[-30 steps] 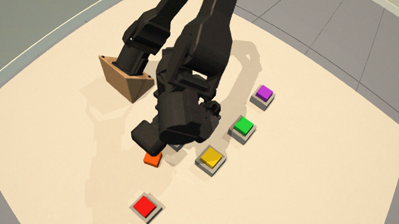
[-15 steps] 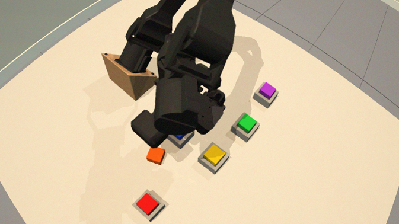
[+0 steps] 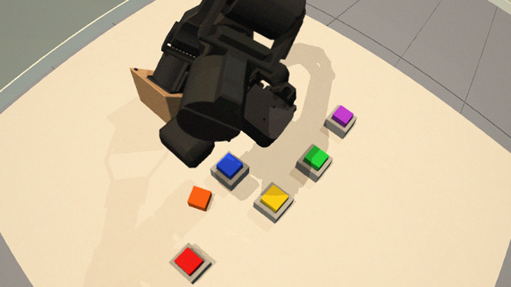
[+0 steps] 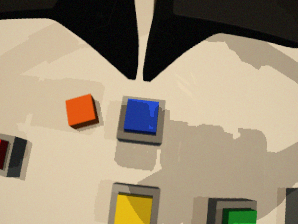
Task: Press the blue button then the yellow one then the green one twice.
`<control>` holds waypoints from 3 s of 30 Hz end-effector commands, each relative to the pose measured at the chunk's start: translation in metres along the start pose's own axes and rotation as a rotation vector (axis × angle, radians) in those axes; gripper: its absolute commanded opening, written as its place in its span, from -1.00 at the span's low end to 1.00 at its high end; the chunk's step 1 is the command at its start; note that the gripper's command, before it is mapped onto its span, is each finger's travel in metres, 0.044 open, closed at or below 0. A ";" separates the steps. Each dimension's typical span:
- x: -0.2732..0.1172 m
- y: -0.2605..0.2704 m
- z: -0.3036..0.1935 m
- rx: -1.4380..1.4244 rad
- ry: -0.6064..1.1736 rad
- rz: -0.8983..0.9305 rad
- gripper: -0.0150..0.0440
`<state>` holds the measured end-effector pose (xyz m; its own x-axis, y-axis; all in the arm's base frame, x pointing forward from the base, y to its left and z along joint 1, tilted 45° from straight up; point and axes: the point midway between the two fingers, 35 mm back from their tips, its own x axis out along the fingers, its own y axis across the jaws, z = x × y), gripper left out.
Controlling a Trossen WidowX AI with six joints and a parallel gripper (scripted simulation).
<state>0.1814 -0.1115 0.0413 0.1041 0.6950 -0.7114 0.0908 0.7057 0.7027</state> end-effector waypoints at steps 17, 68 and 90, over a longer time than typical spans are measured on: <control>0.047 0.005 0.094 -0.013 -0.004 -0.001 -0.42; 0.059 0.005 0.093 -0.014 -0.004 0.000 -0.42; -0.005 0.097 0.102 -0.011 -0.003 0.000 -0.42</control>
<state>0.2823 -0.0972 0.0736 0.1010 0.6948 -0.7121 0.1023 0.7047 0.7021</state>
